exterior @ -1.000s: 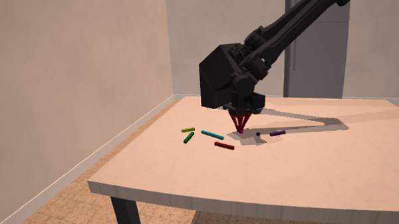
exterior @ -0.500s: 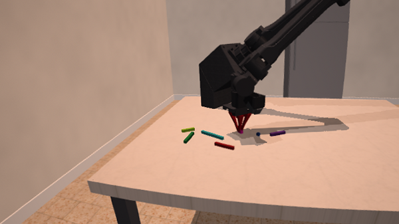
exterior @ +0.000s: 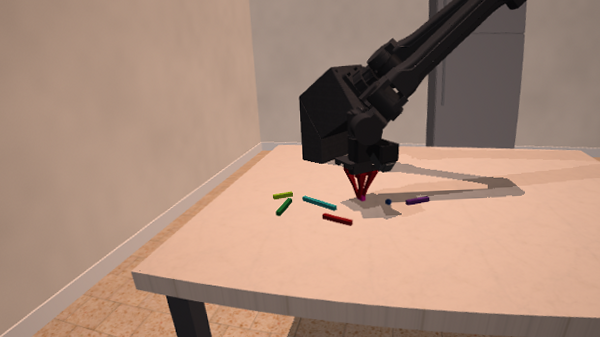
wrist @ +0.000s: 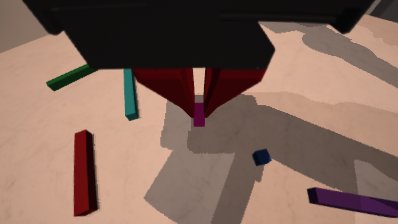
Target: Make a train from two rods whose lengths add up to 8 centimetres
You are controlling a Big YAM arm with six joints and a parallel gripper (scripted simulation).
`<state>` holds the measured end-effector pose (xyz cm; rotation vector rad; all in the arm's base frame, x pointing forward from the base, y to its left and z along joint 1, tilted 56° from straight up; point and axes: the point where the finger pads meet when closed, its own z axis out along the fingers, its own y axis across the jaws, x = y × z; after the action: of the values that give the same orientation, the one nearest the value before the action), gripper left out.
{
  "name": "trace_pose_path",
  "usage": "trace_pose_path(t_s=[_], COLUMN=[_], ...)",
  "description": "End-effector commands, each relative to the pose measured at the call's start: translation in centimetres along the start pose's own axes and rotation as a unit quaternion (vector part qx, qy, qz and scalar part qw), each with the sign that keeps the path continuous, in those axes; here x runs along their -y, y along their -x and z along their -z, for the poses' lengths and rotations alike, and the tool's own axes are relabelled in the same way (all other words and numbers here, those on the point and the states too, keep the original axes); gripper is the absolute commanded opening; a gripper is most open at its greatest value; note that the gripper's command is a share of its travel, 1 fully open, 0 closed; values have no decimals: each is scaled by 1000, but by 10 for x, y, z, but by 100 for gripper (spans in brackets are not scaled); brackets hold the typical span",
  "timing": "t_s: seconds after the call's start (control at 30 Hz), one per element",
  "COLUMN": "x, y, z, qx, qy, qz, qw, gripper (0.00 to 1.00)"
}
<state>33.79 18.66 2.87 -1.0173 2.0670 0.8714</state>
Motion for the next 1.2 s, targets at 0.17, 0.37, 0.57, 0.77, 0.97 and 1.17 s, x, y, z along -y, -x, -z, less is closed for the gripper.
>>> trace_pose_path(t_s=[0.17,0.37,0.57,0.77,0.97,1.17], x=[-4,-3,-2,-1,-2,-4], y=[-5,-2,-1,0,-1,-3], z=[-5,-6,-10,-13,-16,-16], qx=[-6,-3,-2,-1,-2,-5], qy=[8,6,5,4,5,6], qz=[1,2,-1,0,-1,-1], qw=[1000,1000,1000,1000,1000,1000], gripper=[4,4,4,4,4,4])
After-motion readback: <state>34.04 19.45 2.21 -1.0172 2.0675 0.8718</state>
